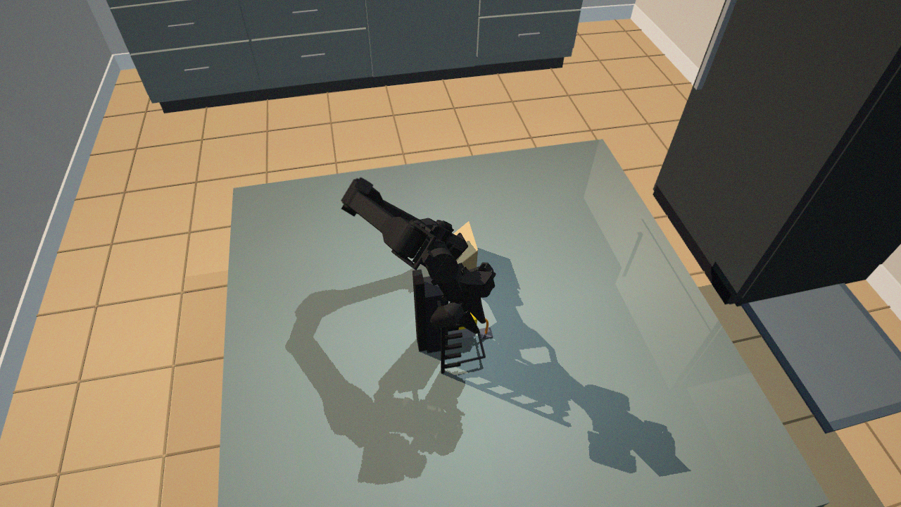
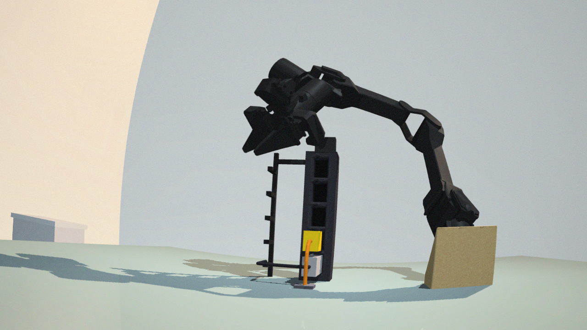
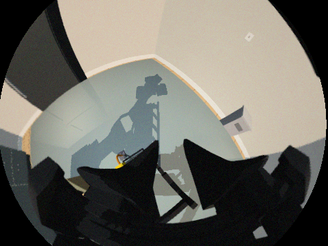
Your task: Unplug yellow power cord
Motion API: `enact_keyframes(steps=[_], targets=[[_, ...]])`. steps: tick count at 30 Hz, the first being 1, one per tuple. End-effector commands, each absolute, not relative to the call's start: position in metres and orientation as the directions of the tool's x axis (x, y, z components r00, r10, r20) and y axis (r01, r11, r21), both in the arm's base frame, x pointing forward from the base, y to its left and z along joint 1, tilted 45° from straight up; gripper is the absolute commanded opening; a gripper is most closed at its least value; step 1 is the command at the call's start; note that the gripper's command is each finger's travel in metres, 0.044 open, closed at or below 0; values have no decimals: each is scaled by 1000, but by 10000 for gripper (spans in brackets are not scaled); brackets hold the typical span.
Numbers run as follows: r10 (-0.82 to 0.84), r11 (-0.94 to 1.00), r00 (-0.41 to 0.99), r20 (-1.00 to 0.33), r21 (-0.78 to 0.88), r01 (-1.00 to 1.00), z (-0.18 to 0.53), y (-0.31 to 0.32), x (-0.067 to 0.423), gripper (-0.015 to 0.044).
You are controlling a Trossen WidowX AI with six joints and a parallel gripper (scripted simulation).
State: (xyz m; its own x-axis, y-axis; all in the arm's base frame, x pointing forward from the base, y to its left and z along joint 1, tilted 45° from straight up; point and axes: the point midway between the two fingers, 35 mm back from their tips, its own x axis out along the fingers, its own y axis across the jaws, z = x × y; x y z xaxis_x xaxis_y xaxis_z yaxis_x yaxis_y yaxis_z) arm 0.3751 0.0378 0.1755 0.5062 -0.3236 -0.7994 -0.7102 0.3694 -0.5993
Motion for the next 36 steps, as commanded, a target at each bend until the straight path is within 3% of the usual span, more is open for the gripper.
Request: enact_keyframes(steps=[1, 6, 11, 36], targets=[[-419, 294, 301, -857, -442, -848, 114, 43, 348, 160], [-542, 239, 93, -835, -258, -936, 72, 34, 314, 160], [-689, 190, -115, -715, -25, -981, 42, 19, 273, 160], [-695, 189, -121, -709, -17, -982, 58, 2, 269, 160]])
